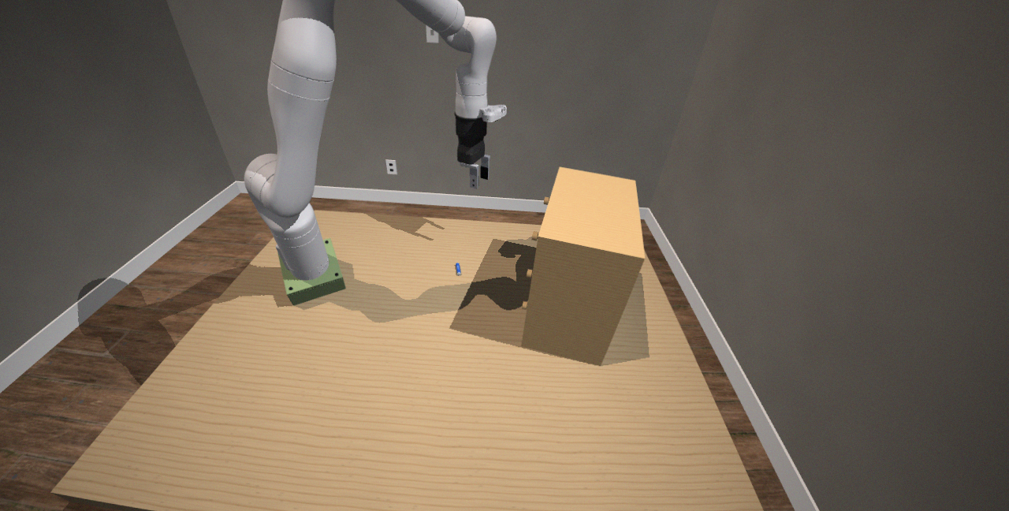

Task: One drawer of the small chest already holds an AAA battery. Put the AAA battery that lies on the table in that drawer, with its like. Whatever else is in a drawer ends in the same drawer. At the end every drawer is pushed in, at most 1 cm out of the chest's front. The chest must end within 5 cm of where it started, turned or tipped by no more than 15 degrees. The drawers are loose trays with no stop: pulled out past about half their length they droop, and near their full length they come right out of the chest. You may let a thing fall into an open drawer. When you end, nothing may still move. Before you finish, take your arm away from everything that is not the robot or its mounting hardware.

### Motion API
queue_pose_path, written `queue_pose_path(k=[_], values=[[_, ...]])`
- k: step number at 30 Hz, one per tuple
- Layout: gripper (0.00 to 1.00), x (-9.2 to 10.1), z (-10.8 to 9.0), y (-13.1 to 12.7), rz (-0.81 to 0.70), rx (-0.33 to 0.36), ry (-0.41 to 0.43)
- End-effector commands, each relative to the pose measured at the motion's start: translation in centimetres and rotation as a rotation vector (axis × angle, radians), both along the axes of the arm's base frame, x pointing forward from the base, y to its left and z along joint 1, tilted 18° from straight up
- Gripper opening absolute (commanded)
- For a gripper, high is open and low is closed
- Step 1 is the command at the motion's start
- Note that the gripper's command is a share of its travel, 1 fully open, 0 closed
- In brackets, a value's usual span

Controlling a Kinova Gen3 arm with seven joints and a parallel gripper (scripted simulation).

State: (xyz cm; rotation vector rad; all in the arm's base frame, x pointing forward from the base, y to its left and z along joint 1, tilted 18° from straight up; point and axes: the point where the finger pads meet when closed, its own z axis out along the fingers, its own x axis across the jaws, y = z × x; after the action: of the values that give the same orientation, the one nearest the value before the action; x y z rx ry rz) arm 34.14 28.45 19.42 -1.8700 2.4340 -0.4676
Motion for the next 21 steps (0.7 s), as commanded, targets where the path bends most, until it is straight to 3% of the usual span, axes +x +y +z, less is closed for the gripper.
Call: queue_pose_path(k=[1, 10, 21], values=[[1.00, 0.5, -1.2, 0.5, 0.031, -0.021, 0.014], [1.00, 1.4, -2.8, 2.0, 0.135, -0.043, 0.038], [1.00, 1.6, -3.2, 2.4, 0.161, -0.049, 0.044]])
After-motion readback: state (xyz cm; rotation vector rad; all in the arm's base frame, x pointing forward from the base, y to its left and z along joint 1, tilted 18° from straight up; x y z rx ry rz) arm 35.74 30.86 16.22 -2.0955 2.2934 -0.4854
